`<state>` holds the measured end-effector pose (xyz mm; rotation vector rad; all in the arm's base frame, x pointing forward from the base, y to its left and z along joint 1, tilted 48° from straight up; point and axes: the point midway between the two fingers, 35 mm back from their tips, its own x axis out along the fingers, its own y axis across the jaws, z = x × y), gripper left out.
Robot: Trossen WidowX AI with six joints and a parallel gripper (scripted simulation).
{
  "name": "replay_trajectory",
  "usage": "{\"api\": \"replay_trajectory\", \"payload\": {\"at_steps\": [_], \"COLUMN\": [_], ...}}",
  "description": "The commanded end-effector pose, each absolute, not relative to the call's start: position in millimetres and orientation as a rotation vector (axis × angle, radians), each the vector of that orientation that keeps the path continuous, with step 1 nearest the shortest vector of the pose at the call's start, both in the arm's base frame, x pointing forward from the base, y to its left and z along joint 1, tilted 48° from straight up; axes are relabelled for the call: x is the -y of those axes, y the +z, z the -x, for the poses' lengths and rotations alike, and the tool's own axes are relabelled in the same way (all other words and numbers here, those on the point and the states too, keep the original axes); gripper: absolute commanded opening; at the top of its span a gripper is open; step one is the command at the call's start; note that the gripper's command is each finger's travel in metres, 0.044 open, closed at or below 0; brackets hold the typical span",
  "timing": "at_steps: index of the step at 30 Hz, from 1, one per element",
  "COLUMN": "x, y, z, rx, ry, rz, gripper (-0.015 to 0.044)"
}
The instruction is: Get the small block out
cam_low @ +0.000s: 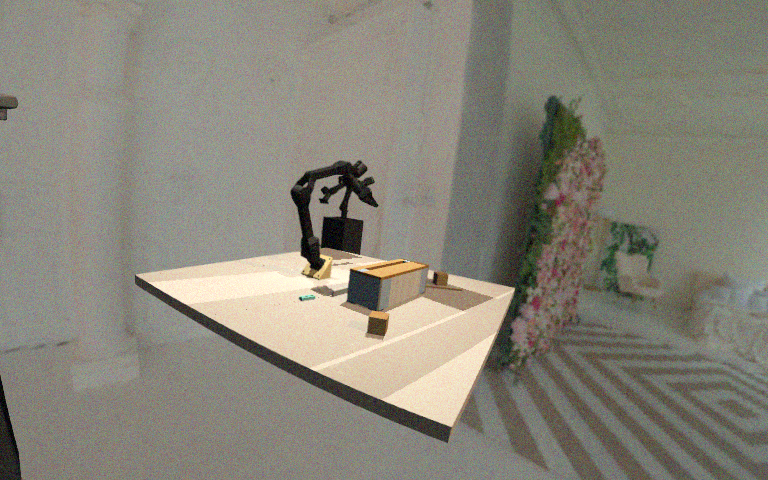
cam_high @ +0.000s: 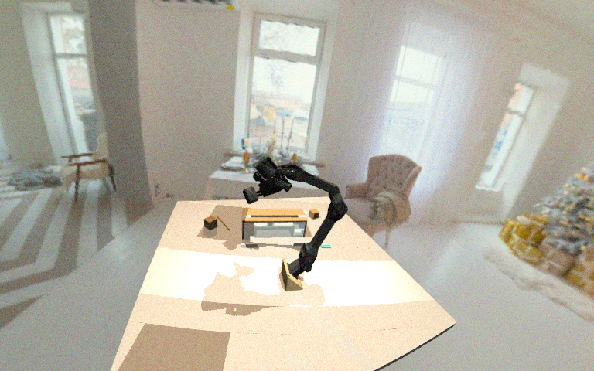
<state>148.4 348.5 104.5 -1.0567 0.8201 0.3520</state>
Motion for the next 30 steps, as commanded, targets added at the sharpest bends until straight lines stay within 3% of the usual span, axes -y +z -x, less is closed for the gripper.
{"api": "replay_trajectory", "payload": {"at_steps": [1, 17, 26, 30], "x": [-305.9, -191.8, -123.0, -120.7], "y": [96.9, 88.8, 86.2, 86.1], "z": [-203.7, -288.9, -312.2, -312.7], "rx": [-0.998, -1.029, -0.84, -0.831], "ry": [0.011, -0.821, -1.335, -1.352], "rz": [0.625, -0.331, -0.838, -0.854], "gripper": [0.04, 0.04, 0.04, 0.04]}}
